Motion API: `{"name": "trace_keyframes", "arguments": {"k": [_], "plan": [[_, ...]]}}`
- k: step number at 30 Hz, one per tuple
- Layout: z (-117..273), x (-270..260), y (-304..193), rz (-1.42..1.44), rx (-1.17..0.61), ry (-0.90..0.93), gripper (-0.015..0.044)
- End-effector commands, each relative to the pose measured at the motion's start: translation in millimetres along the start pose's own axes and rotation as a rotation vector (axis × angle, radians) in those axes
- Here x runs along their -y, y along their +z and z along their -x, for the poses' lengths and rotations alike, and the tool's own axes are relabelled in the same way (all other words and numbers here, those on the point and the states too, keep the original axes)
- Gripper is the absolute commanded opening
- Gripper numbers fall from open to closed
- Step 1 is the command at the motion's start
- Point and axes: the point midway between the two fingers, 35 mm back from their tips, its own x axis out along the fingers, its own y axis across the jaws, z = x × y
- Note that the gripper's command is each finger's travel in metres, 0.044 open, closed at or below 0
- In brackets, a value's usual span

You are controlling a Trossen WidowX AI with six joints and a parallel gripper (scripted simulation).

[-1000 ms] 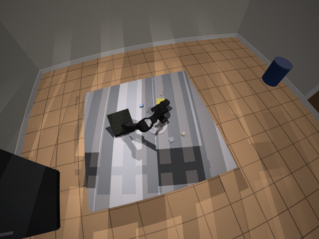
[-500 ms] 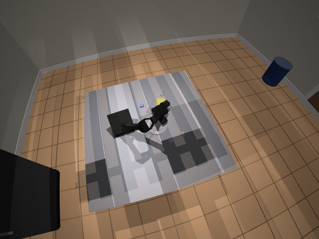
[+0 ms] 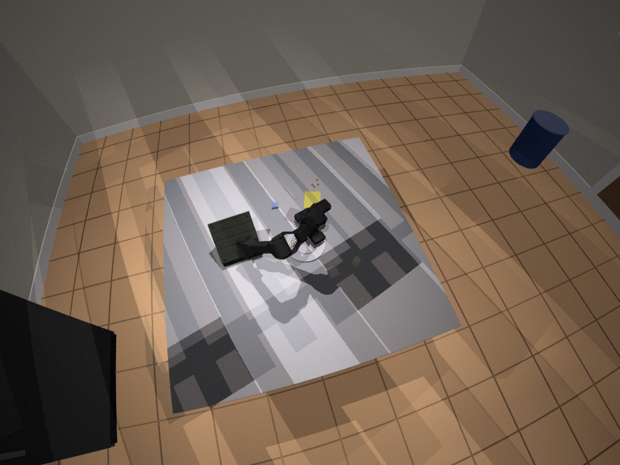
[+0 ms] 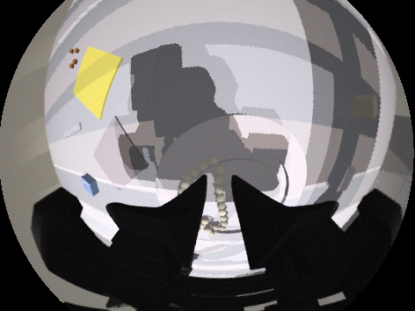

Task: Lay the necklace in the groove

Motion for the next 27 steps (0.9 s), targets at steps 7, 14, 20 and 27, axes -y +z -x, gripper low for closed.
{"name": "trace_keyframes", "arguments": {"k": [7,14,20,27], "plan": [[-1.0,0.0,-0.2,0.000,-0.001,0.000,0.0000],[-1.0,0.0,-0.2,0.000,-0.001,0.000,0.0000],[-1.0,0.0,-0.2,0.000,-0.001,0.000,0.0000],[-1.0,0.0,-0.2,0.000,-0.001,0.000,0.0000]]}}
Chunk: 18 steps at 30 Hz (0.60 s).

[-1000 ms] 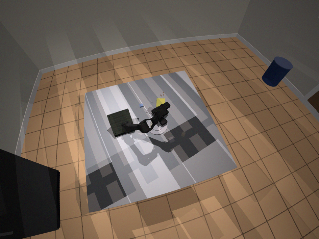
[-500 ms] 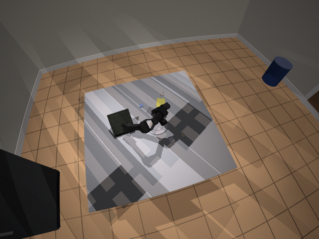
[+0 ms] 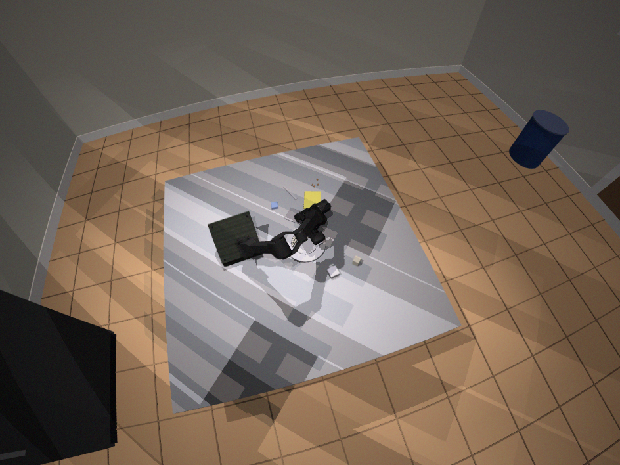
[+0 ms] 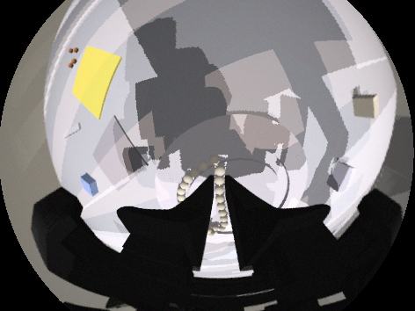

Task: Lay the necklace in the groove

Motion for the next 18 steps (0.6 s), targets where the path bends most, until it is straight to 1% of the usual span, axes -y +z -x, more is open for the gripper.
{"name": "trace_keyframes", "arguments": {"k": [1,18], "plan": [[0.5,0.0,0.2,0.000,0.001,0.000,0.0000],[4.3,-0.4,0.2,0.005,0.002,-0.004,0.0000]]}}
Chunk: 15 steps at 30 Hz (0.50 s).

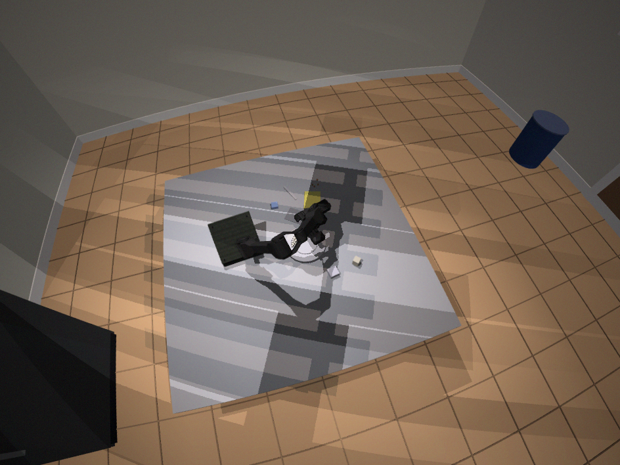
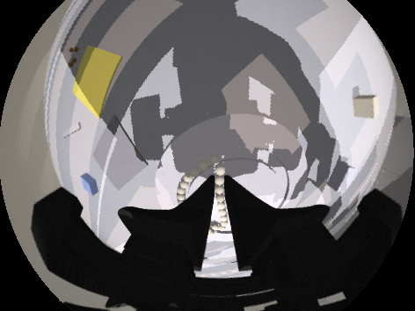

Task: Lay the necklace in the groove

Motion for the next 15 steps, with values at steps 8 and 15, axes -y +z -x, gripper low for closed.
{"name": "trace_keyframes", "arguments": {"k": [8,15], "plan": [[5.6,2.0,4.3,0.004,0.004,-0.005,0.0000],[5.9,14.7,22.4,0.004,0.005,-0.006,0.0000]]}}
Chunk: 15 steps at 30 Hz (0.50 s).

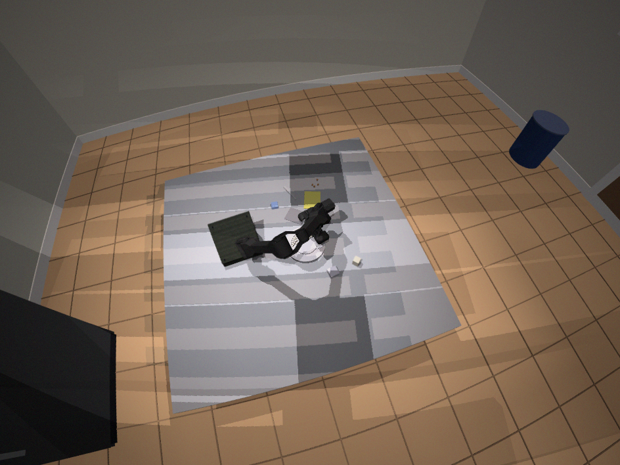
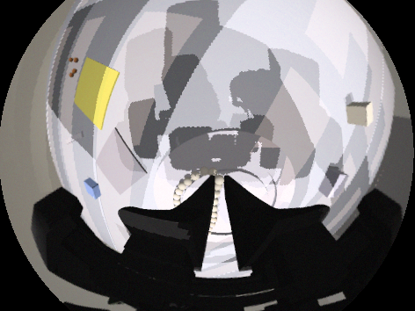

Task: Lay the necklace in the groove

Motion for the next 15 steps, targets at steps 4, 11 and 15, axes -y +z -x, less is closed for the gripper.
{"name": "trace_keyframes", "arguments": {"k": [4,11,15], "plan": [[-0.5,6.9,10.7,0.009,-0.002,-0.006,0.0000],[-7.1,7.0,10.6,0.009,-0.002,-0.006,0.0000],[-5.2,7.8,10.5,0.000,-0.001,-0.001,0.0053]]}}
